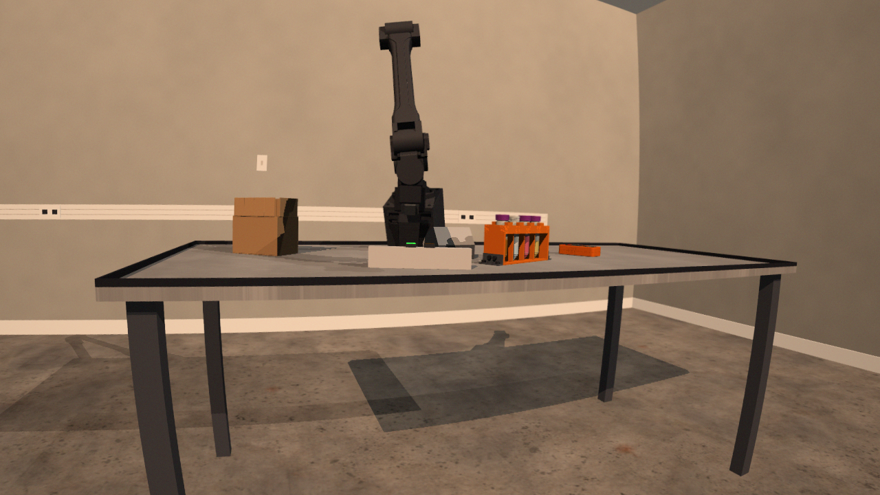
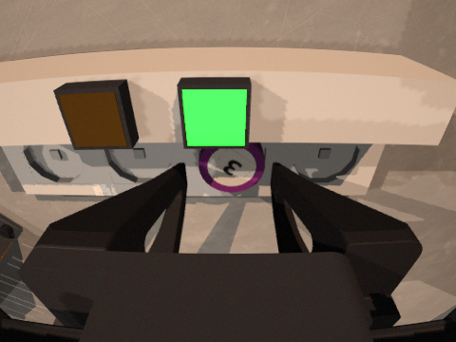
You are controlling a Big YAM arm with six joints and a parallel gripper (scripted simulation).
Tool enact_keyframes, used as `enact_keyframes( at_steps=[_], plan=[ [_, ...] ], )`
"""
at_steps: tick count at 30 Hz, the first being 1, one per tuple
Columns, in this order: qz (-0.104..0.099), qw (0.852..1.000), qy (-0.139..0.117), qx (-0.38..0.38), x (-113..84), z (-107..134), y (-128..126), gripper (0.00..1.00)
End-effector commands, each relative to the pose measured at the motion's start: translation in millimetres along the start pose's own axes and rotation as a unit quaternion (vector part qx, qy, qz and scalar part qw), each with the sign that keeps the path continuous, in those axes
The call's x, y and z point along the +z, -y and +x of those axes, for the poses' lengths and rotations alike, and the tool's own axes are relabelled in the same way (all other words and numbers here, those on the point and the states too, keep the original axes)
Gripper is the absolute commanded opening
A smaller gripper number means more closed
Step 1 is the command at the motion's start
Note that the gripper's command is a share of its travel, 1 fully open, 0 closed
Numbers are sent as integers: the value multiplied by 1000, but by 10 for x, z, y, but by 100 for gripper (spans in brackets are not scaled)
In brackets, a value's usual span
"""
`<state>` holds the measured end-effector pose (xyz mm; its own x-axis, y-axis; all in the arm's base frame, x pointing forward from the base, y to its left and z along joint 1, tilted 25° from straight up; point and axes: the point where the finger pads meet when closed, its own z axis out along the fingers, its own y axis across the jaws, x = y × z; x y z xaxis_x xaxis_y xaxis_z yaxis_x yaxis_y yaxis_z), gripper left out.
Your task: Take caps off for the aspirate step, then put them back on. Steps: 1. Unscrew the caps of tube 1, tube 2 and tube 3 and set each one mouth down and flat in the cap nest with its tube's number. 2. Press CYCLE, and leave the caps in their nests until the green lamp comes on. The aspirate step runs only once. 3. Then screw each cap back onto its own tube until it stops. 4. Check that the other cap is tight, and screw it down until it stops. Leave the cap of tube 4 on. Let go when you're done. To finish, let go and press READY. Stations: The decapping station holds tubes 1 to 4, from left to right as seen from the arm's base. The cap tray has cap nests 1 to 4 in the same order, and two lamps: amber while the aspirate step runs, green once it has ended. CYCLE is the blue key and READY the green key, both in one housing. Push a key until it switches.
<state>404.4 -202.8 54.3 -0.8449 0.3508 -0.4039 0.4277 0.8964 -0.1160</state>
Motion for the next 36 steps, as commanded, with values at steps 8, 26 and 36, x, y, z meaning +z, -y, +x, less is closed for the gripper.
enact_keyframes(
  at_steps=[8,26,36],
  plan=[
    [2,1000,12,0,44,-119,68,47],
    [2,1000,6,0,136,-39,63,47],
    [2,1000,5,0,153,-29,69,47]
  ],
)
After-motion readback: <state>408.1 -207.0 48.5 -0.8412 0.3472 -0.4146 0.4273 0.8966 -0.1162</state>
